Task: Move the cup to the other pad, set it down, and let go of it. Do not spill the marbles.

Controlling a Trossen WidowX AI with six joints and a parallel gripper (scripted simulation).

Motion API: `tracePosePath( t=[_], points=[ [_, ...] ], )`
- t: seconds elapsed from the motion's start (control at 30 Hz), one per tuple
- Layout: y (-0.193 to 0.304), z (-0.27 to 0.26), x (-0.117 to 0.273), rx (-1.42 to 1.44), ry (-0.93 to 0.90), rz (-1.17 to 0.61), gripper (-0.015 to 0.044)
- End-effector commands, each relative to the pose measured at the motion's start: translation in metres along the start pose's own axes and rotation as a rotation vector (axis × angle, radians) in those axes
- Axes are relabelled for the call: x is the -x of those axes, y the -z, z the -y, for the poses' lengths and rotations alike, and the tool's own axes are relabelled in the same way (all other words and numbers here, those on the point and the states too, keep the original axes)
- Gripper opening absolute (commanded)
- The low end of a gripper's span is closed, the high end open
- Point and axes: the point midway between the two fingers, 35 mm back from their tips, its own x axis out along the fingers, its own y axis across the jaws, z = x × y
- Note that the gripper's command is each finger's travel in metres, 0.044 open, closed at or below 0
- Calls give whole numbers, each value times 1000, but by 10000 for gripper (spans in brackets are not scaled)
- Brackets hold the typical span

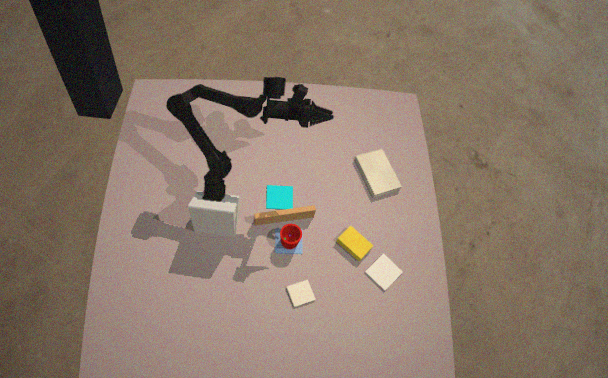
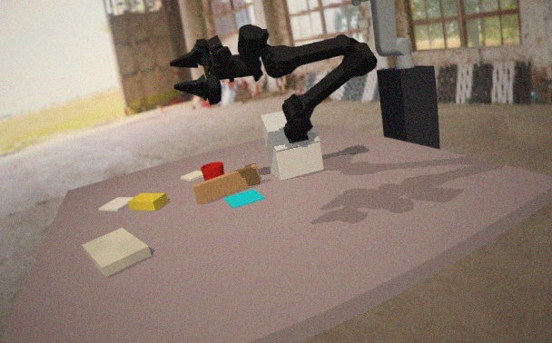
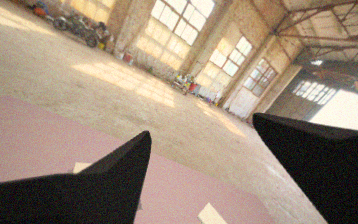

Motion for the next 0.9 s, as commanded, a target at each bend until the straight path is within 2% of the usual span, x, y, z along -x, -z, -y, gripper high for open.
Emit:
tracePosePath(
  t=[0.0,0.13,0.3,0.43,0.57,0.73,0.87],
  points=[
    [3,0,-2,12,-1,-13,374],
    [68,12,-26,229,-48,-279,269],
    [164,31,-33,466,-234,-644,148],
    [226,44,-17,491,-385,-870,148],
    [273,49,5,515,-599,-1015,148],
    [318,48,38,492,-919,-1088,148],
    [344,44,68,405,-1180,-1048,148]
  ],
)
